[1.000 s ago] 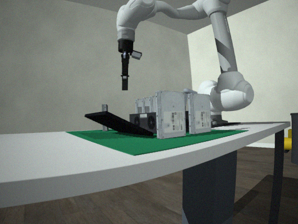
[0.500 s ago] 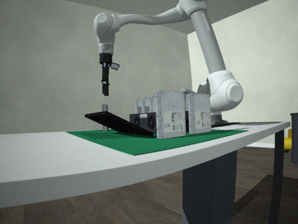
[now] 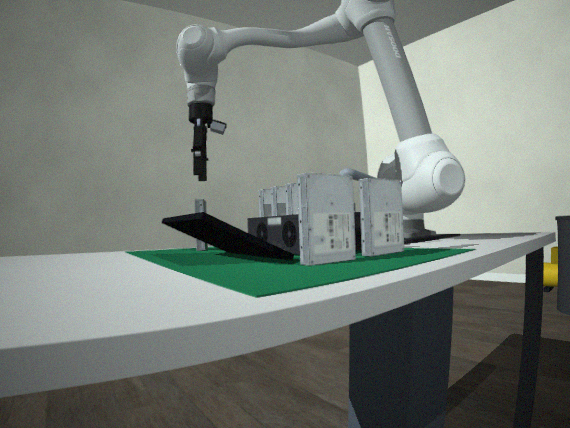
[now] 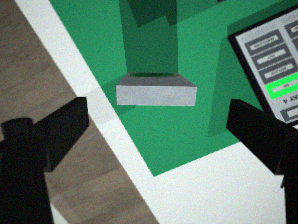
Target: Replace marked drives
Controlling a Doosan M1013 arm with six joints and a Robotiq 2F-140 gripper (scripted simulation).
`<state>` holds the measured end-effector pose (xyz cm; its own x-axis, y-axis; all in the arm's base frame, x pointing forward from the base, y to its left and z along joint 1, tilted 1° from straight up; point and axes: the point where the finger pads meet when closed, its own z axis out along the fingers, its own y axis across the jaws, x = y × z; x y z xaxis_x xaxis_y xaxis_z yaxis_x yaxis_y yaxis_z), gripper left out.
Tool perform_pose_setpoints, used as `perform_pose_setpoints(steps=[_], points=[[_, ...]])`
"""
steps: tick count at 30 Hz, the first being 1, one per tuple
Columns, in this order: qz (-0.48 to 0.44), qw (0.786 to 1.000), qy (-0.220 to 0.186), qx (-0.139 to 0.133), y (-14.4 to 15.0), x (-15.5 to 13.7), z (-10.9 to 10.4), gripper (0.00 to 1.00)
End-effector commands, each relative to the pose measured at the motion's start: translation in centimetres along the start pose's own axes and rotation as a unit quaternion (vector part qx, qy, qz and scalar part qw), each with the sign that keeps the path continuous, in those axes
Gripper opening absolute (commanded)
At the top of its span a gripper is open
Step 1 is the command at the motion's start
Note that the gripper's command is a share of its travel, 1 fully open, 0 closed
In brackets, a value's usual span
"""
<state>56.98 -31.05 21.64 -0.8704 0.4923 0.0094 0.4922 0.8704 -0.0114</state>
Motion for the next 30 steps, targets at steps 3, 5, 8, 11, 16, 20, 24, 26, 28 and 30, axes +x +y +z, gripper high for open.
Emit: perform_pose_setpoints(steps=[3, 5, 8, 11, 16, 20, 24, 26, 28, 30], points=[[0.000, 1.000, -0.001, 0.000, 0.01, -0.03, -0.07, 0.89], [0.000, 1.000, -0.001, 0.000, 0.01, -0.03, -0.07, 0.89], [0.000, 1.000, -0.001, 0.000, 0.01, -0.03, -0.07, 0.89], [0.000, 1.000, -0.001, 0.000, 0.01, -0.03, -0.06, 0.89], [0.000, 1.000, -0.001, 0.000, 0.01, -0.03, -0.01, 0.89], [0.000, 1.000, -0.001, 0.000, 0.01, -0.03, 0.09, 0.89], [0.000, 1.000, 0.000, 0.000, 0.01, -0.04, 0.32, 0.89], [0.000, 1.000, 0.000, 0.000, 0.02, -0.04, 0.48, 0.89], [0.000, 1.000, 0.000, 0.000, 0.02, -0.05, 0.66, 0.89], [0.000, 1.000, 0.000, 0.000, 0.02, -0.05, 0.87, 0.89]])
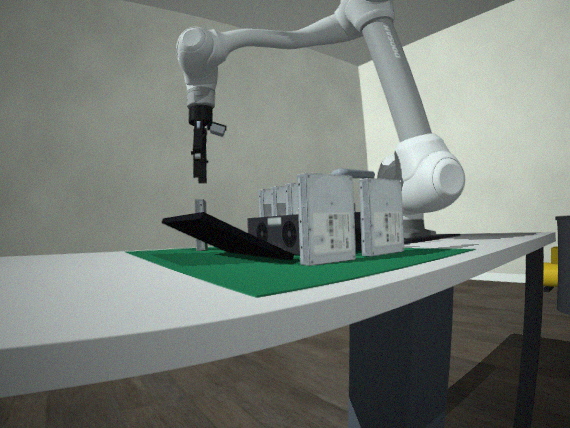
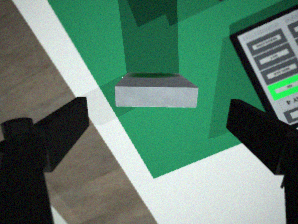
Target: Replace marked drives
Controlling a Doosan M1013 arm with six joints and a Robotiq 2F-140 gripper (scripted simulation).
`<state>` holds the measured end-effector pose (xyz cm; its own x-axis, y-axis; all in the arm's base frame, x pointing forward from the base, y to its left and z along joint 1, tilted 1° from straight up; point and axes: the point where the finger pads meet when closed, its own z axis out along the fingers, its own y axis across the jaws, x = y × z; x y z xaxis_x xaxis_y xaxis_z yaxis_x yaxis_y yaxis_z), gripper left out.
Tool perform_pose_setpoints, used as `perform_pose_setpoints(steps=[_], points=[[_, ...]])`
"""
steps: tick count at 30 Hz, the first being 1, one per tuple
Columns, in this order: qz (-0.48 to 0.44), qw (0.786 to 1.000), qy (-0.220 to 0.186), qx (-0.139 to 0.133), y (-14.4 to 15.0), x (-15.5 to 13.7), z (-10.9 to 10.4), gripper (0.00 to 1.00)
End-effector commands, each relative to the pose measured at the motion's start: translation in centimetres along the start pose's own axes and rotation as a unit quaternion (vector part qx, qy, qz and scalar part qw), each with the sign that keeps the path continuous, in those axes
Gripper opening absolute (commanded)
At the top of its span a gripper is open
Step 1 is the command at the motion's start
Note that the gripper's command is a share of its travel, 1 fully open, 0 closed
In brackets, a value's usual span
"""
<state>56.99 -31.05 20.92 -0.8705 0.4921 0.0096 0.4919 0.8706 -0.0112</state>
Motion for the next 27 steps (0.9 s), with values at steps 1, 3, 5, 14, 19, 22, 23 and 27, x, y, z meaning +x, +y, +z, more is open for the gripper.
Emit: perform_pose_setpoints(steps=[1, 3, 5, 14, 19, 22, 23, 27], points=[[0.000, 1.000, -0.001, 0.000, 0.0, 0.0, 0.3, 0.89], [0.000, 1.000, -0.001, 0.000, 0.0, 0.0, 0.4, 0.89], [0.000, 1.000, -0.001, 0.000, 0.0, 0.0, 0.5, 0.89], [0.000, 1.000, -0.001, 0.000, 0.0, -0.1, 1.7, 0.89], [0.000, 1.000, -0.001, 0.000, 0.0, -0.1, 2.3, 0.89], [0.000, 1.000, -0.001, 0.000, 0.1, -0.1, 2.5, 0.89], [0.000, 1.000, -0.001, 0.000, 0.1, -0.1, 2.6, 0.89], [0.000, 1.000, -0.001, 0.000, 0.1, -0.1, 3.0, 0.89]])
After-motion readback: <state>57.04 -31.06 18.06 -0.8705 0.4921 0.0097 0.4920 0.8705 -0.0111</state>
